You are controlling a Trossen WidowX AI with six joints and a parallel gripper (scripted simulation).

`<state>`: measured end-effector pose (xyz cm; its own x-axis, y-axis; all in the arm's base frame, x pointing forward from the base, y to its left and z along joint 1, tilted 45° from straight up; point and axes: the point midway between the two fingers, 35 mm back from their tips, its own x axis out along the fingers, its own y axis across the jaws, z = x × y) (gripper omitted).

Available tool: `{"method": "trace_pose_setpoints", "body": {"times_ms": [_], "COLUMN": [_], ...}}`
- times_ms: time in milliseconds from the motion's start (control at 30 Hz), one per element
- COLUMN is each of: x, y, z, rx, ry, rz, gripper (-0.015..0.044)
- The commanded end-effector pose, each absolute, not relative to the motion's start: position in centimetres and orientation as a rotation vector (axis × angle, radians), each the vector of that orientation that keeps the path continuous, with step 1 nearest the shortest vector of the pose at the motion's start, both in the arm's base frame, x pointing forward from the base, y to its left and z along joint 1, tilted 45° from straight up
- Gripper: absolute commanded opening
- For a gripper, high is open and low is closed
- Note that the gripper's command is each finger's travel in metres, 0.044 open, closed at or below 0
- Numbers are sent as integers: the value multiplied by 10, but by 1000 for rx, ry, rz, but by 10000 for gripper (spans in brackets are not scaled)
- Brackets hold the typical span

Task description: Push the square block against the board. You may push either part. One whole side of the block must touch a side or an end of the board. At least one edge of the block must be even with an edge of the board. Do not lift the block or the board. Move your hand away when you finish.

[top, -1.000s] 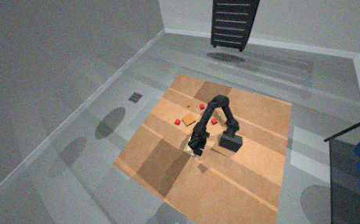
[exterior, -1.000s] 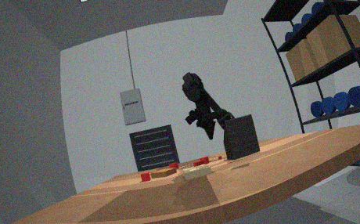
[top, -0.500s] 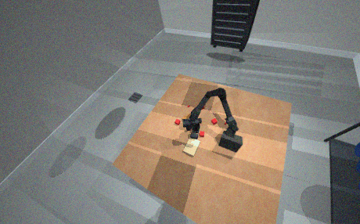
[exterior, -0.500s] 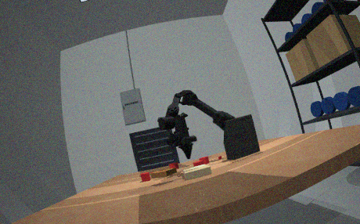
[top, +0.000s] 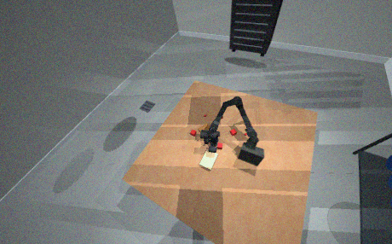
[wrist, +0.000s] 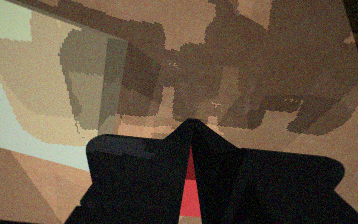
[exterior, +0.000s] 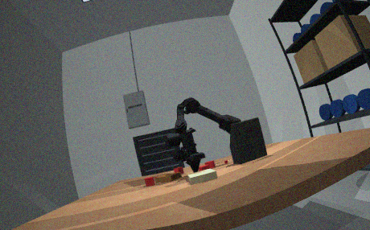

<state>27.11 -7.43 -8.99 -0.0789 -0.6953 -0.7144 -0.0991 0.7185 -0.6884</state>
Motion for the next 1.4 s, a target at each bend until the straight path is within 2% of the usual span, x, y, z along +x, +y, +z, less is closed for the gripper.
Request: {"method": "trace_pose_setpoints", "body": {"times_ms": [0,1367], "x": [270,227], "y": [-75,-76], "z": [-93,-88], "rx": [-676,-676], "ry": [1594,1597], "rz": [-549,-548], "gripper": [0,0]}}
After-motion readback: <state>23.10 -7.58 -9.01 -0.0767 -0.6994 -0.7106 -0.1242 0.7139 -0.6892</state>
